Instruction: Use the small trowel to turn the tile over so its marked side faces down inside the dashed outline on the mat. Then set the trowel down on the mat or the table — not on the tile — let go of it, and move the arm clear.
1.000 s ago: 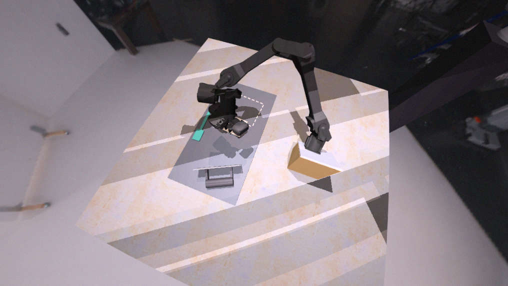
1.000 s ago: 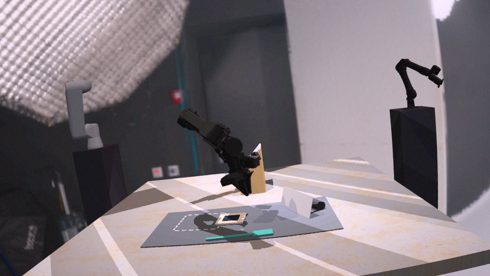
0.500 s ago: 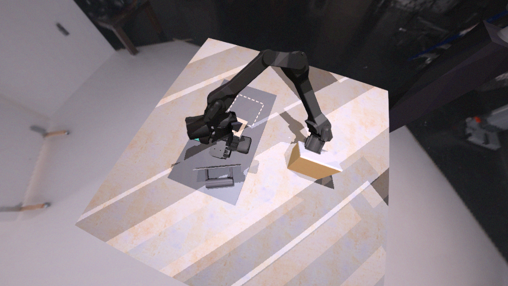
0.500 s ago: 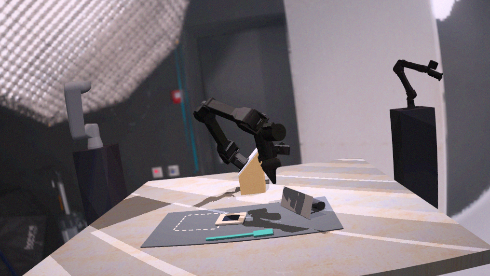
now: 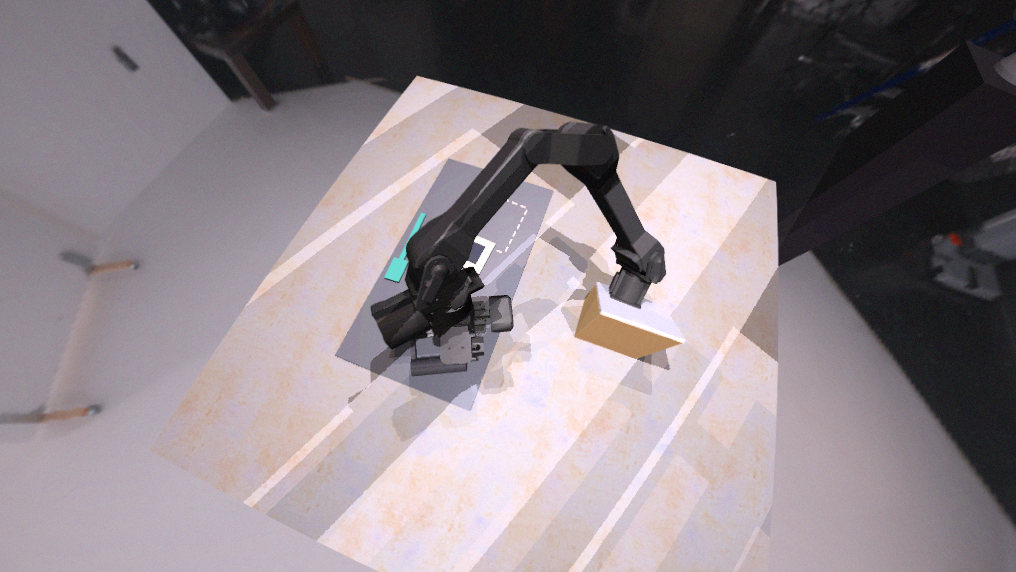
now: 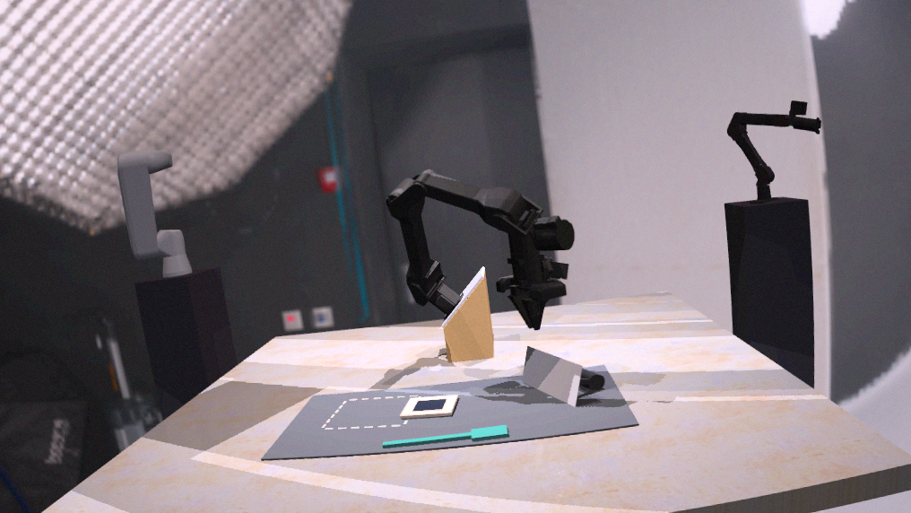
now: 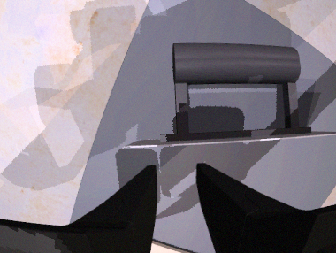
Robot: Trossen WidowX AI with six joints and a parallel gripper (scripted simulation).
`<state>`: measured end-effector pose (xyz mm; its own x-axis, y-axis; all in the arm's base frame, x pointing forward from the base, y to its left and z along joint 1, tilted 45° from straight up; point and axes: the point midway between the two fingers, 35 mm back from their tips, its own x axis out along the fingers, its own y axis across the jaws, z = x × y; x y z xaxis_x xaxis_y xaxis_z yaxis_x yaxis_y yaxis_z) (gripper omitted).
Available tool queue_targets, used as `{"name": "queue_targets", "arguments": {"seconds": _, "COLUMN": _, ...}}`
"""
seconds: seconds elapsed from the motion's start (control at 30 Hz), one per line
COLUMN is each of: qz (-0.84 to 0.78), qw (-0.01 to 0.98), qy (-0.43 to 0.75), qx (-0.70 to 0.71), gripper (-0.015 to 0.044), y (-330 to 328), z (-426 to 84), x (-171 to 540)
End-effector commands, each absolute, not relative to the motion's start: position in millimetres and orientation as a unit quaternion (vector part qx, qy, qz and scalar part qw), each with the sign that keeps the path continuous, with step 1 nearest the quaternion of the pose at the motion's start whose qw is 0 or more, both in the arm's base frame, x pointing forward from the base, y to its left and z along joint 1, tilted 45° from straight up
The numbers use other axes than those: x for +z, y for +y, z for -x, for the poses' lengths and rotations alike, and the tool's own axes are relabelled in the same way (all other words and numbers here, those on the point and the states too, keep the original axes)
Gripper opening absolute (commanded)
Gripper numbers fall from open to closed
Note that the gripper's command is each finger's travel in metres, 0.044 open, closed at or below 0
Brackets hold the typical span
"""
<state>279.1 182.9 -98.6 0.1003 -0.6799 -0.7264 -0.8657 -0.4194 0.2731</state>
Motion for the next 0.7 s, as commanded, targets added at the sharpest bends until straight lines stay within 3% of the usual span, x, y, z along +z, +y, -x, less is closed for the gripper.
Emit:
{"name": "queue_targets", "arguments": {"seconds": 0.0, "qz": 0.733, "qw": 0.114, "qy": 0.528, "qx": 0.415, "gripper": 0.0100, "y": 182.5, "z": -279.3, "x": -98.1}}
{"name": "queue_targets", "arguments": {"seconds": 0.67, "qz": 0.733, "qw": 0.106, "qy": 0.528, "qx": 0.415, "gripper": 0.0100, "y": 166.7, "z": -273.6, "x": -118.3}}
